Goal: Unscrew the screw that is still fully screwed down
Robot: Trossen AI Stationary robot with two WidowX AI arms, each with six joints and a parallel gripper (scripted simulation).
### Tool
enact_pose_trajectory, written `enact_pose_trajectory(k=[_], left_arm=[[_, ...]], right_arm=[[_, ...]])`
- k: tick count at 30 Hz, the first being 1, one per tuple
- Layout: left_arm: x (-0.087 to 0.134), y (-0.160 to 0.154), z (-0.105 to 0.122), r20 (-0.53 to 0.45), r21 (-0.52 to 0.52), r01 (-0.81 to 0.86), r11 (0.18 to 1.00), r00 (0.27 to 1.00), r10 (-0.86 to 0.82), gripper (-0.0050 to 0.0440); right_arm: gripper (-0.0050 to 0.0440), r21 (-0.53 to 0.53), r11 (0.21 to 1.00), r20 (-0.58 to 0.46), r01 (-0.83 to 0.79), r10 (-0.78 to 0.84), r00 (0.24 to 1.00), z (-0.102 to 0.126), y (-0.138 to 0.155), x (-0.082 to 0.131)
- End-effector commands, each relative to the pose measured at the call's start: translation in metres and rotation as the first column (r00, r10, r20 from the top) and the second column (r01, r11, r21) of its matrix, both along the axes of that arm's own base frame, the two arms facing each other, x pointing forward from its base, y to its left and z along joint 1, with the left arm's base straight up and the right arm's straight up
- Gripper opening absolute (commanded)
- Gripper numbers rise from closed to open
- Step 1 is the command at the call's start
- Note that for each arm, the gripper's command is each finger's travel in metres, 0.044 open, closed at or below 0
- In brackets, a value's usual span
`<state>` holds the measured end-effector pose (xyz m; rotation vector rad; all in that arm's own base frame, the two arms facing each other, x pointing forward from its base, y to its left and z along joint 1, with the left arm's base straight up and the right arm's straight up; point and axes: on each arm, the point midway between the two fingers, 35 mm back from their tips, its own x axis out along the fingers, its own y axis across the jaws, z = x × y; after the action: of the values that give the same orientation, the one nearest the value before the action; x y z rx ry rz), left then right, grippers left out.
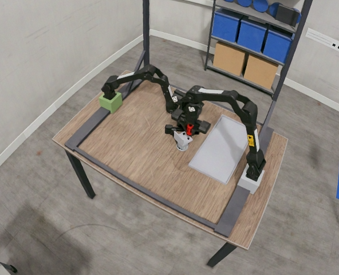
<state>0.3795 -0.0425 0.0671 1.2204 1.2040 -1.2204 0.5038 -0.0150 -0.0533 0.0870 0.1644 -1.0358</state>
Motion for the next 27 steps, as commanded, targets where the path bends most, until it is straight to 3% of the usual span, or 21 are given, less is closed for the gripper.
enact_pose_trajectory(k=[1, 4, 8, 16, 21, 27], left_arm=[[0.0046, 0.0007, 0.0023, 0.019, 0.000, -0.099, 0.995, 0.995, 0.099, 0.0130], [0.0046, 0.0007, 0.0024, 0.019, 0.000, -0.099, 0.995, 0.995, 0.099, 0.0130], [0.0053, 0.0007, 0.0031, 0.021, -0.004, -0.261, 0.965, 0.965, 0.261, 0.0130], [0.0063, 0.0006, 0.0040, 0.021, -0.011, -0.560, 0.828, 0.828, 0.560, 0.0130], [0.0063, 0.0005, 0.0040, 0.021, -0.012, -0.560, 0.828, 0.828, 0.560, 0.0130], [0.0065, 0.0007, 0.0044, 0.018, -0.016, -0.747, 0.665, 0.665, 0.747, 0.0130]], right_arm=[[0.0245, 0.007, 1.000, 0.035, 0.006, -0.006, 0.999, 0.0141, -0.0010, 0.0066], [0.0245, 0.007, 1.000, 0.035, 0.006, -0.006, 0.999, 0.0141, -0.0010, 0.0066], [0.0245, 0.007, 1.000, 0.035, 0.006, -0.006, 0.999, 0.0141, -0.0010, 0.0066], [0.0245, 0.007, 1.000, 0.035, 0.006, -0.006, 0.999, 0.0141, -0.0010, 0.0066], [0.0245, 0.007, 1.000, 0.035, 0.006, -0.006, 0.999, 0.0141, -0.0010, 0.0066], [0.0245, 0.007, 1.000, 0.035, 0.006, -0.006, 0.999, 0.0141, -0.0010, 0.0066]])
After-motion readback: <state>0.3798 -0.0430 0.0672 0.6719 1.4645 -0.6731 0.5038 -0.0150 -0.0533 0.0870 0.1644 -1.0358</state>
